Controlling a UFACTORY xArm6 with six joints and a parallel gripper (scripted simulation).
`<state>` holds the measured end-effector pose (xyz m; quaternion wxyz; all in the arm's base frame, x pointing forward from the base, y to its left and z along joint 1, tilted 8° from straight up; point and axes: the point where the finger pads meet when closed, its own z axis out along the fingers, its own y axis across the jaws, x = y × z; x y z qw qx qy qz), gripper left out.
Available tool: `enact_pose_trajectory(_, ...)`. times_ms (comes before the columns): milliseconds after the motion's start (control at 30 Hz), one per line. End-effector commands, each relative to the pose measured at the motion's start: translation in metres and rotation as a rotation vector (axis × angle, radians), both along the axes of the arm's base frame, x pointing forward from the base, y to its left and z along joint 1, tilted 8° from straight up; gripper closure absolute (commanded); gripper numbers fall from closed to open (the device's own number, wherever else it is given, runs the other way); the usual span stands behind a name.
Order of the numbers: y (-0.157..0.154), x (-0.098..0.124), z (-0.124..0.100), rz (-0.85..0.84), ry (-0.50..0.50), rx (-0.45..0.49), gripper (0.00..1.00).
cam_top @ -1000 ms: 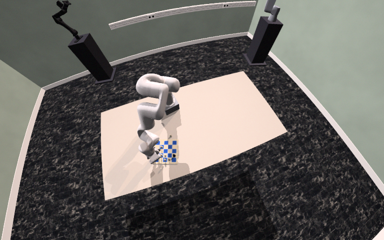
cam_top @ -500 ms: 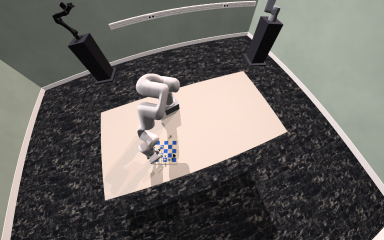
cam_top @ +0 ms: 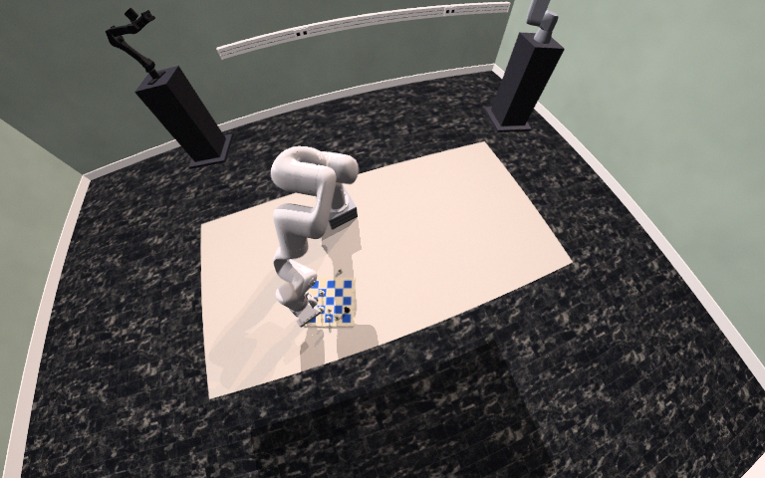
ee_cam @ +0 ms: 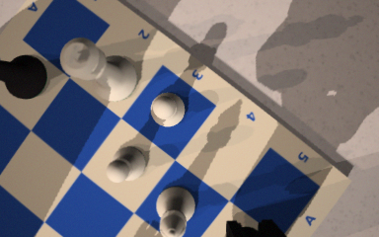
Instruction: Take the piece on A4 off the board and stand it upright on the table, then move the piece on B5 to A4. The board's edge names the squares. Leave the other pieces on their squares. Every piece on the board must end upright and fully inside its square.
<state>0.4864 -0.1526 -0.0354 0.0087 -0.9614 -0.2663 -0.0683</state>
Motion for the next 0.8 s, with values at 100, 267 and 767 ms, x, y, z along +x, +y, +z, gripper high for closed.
enact_pose_trajectory(100,0.0001,-0.0003,-0.0001,0.000,0.001,0.000,1.00)
enact_pose_trajectory(267,0.0001,-0.0003,-0.0001,0.000,0.001,0.000,1.00)
enact_pose_trajectory(767,-0.0001,-0.0007,0.0032,0.000,0.001,0.000,1.00)
